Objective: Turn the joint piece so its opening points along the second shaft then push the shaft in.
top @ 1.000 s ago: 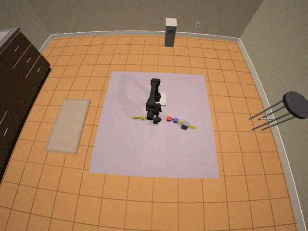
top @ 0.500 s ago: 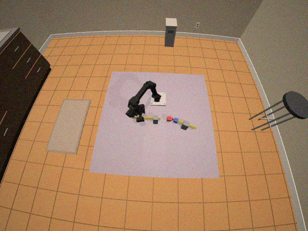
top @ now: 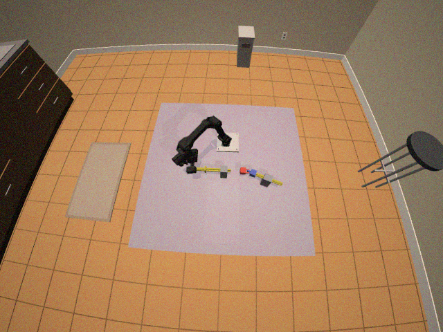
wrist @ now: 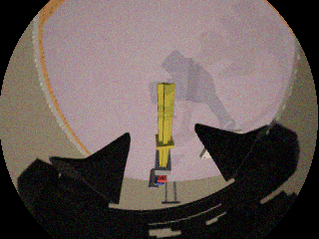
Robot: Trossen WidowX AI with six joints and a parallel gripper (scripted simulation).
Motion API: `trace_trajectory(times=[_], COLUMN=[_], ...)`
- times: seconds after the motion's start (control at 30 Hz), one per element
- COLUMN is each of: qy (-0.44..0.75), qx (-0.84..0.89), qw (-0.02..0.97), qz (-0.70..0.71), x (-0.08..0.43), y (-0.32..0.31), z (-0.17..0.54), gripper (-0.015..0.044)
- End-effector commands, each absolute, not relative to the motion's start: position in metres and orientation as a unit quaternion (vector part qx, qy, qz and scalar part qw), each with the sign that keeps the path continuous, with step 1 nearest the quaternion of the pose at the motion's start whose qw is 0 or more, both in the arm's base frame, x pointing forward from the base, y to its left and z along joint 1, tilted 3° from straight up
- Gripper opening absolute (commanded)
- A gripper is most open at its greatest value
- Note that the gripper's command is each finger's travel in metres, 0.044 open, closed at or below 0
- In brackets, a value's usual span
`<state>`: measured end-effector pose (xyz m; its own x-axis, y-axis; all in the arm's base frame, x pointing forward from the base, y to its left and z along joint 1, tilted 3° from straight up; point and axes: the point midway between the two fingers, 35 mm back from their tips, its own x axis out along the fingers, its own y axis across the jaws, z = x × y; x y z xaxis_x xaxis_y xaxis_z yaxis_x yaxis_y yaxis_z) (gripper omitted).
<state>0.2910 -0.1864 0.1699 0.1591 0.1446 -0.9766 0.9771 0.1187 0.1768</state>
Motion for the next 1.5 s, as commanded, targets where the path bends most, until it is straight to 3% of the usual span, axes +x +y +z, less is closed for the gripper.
trace_trajectory(times=[0.0, 1.0, 1.4, 1.47], qy=[0.497, 0.460, 0.460, 0.460], qx=[0.522, 0.506, 0.506, 0.506], qw=[0.550, 0.569, 0.569, 0.569], qz=[-0.421, -0.457, -0.457, -0.457], x=[0.290, 0.294, 0.294, 0.294], y=[-0.183, -0.181, -0.181, -0.181], z=[0.149, 0.100, 0.100, 0.100], gripper=[0.0440, 0.0440, 0.0125, 0.0102])
